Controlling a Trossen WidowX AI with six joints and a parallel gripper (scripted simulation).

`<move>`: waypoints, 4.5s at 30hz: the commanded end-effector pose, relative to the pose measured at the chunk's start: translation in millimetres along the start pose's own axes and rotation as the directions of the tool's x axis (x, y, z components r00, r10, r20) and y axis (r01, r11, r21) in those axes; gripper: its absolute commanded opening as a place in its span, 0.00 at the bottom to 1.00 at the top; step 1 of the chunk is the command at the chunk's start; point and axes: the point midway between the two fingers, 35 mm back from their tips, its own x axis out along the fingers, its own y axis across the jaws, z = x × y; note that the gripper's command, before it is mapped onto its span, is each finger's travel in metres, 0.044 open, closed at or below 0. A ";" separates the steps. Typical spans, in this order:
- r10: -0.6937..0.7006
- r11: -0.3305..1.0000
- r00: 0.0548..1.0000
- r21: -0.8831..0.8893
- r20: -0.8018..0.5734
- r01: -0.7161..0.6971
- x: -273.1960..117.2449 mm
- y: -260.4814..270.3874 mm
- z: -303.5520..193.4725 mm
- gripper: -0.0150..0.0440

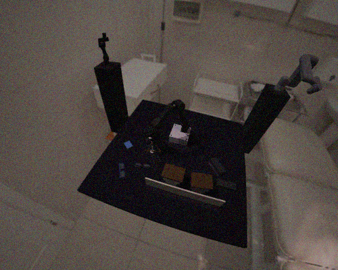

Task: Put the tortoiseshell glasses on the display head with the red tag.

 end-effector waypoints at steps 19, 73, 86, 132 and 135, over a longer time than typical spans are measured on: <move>0.003 1.000 1.000 -0.002 -0.006 -0.003 0.9 -10.9 -12.1 0.25; 0.001 1.000 1.000 -0.002 -0.010 -0.001 0.9 -28.4 -49.0 0.25; 0.001 1.000 1.000 -0.002 -0.010 -0.001 0.9 -28.7 -49.6 0.25; 0.001 0.917 1.000 0.399 -0.005 0.001 -58.9 -30.3 -5.9 0.25; 0.001 0.871 1.000 0.492 -0.004 0.001 -58.8 -31.3 1.9 0.25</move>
